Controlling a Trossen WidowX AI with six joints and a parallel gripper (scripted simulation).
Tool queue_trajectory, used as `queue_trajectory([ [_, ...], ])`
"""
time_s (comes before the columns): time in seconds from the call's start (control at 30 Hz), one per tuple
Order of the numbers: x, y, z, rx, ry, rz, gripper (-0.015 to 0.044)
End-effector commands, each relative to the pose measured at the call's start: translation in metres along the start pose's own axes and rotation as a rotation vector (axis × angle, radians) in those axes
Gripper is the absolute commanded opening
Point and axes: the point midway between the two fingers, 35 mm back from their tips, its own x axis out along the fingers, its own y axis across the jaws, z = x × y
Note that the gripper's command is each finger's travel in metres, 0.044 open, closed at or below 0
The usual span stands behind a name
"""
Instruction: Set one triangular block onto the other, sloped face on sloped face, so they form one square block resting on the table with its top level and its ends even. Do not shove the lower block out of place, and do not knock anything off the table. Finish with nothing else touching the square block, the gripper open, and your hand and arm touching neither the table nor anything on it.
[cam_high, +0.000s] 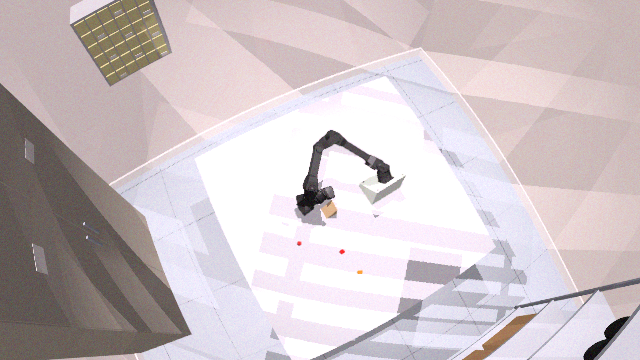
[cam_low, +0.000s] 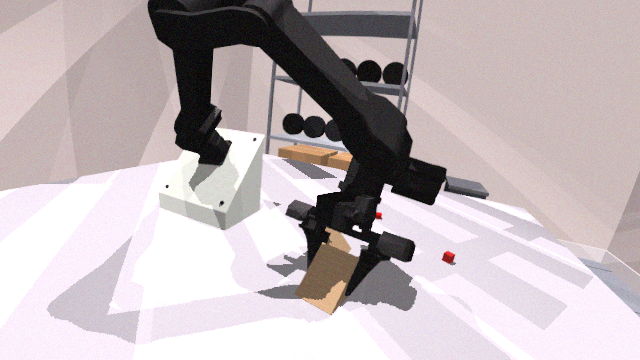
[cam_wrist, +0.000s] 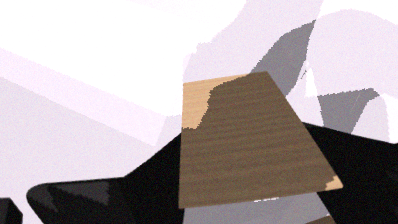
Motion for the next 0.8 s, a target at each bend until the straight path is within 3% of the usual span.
queue_trajectory([
  [0.0,-0.001,0.0,0.001,0.0,-0.003,0.002,0.0124],
  [0.17,-0.003,0.0,0.001,0.0,0.0,0.0,0.0],
  [0.3,-0.002,0.0,0.003,-0.001,0.02,-0.002,0.0],
  [0.77,-0.008,0.0,0.026,-0.002,0.384,-0.003,0.0],
])
